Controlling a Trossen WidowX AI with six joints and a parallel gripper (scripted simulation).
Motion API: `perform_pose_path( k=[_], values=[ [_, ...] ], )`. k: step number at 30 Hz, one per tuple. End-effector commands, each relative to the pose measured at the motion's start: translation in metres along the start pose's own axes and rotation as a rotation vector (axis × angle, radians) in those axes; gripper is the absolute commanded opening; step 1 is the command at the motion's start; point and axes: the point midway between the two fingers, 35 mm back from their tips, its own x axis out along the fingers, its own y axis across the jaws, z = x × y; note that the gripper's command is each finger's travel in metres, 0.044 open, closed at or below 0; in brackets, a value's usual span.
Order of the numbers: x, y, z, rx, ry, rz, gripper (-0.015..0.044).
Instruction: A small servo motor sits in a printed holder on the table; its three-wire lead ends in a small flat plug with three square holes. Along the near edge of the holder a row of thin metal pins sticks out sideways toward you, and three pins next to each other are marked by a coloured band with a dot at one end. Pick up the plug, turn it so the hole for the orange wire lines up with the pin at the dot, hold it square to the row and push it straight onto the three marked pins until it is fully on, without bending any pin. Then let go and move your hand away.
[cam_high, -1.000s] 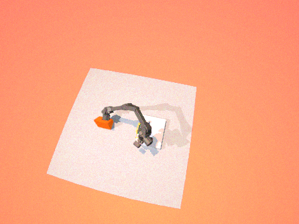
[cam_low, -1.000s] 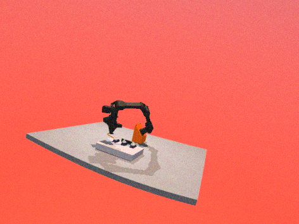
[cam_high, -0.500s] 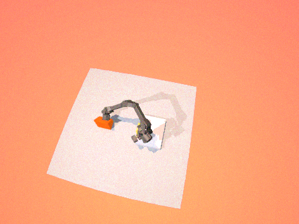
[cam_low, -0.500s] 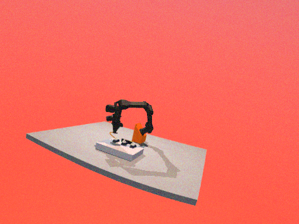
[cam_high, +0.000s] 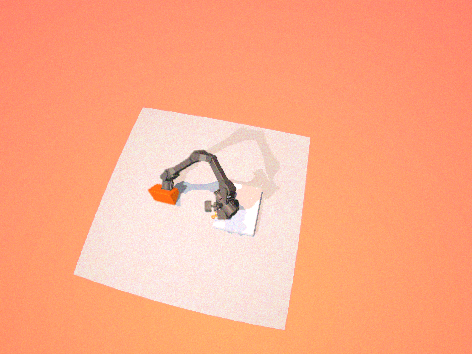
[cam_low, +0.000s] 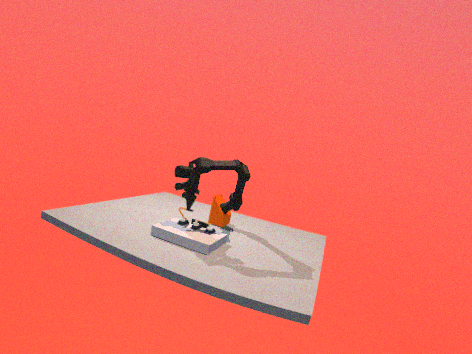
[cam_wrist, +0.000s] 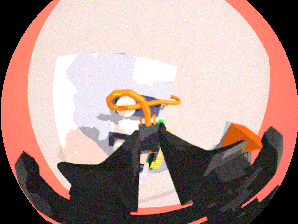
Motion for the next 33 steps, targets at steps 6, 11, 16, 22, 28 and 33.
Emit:
perform_pose_path(
  k=[6, 11, 16, 22, 28, 33],
  values=[
    [-0.002, -0.011, -0.026, 0.335, 0.003, 0.003, 0.0],
    [-0.002, -0.017, -0.039, 0.504, 0.004, 0.002, 0.0],
    [-0.002, -0.024, -0.052, 0.674, 0.004, 0.001, 0.0],
    [-0.001, -0.033, -0.066, 0.878, 0.005, 0.0, 0.0],
    [0.001, -0.043, -0.081, 1.082, 0.005, -0.001, 0.0],
    [0.003, -0.052, -0.092, 1.251, 0.006, -0.002, 0.0]
  ],
)
